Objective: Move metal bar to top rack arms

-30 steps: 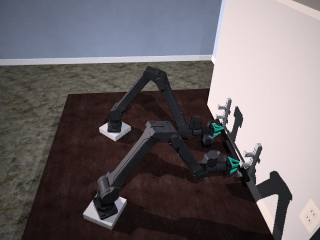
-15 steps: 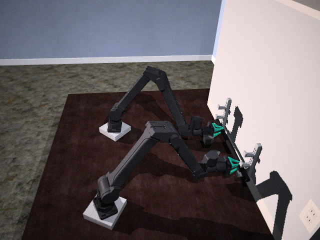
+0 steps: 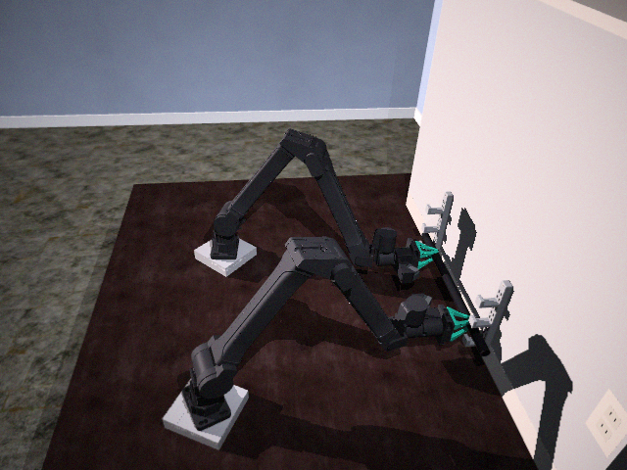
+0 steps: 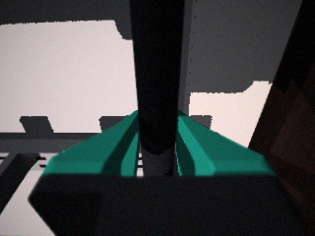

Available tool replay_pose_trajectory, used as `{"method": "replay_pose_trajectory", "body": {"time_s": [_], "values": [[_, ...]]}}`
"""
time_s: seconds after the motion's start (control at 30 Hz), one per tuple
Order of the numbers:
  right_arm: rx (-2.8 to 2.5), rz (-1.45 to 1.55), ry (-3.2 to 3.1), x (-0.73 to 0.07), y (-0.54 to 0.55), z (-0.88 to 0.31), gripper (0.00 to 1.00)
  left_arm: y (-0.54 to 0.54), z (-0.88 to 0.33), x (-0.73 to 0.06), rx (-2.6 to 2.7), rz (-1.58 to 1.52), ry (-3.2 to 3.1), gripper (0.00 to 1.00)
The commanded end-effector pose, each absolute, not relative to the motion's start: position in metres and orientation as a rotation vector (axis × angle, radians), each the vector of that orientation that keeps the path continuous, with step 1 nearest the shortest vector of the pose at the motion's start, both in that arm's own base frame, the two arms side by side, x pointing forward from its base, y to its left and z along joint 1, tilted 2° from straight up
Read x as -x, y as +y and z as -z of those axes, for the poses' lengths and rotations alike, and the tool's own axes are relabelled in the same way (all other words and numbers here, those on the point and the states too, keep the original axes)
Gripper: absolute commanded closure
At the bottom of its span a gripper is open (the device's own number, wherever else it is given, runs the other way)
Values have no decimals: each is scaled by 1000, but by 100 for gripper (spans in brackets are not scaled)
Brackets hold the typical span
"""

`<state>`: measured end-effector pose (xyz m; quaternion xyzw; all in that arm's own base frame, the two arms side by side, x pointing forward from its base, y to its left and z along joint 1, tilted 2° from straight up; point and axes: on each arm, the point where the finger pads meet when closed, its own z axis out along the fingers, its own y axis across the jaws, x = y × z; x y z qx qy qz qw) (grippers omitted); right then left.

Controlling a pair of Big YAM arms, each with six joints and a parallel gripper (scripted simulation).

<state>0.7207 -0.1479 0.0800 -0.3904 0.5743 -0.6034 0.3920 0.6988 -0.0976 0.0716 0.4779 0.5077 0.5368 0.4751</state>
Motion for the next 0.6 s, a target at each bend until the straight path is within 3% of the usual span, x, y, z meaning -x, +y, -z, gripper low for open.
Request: {"method": "replay_pose_trajectory", "body": {"time_s": [0.0,0.57], "values": [[974,1548,1455,-731,-159,-82,100,-96,-78,-711,-1140,-1313,1237,100],[974,1548,1455,-729,-158,-82,100,-96,-78,-709,-1140,-1313,1237,100]]}}
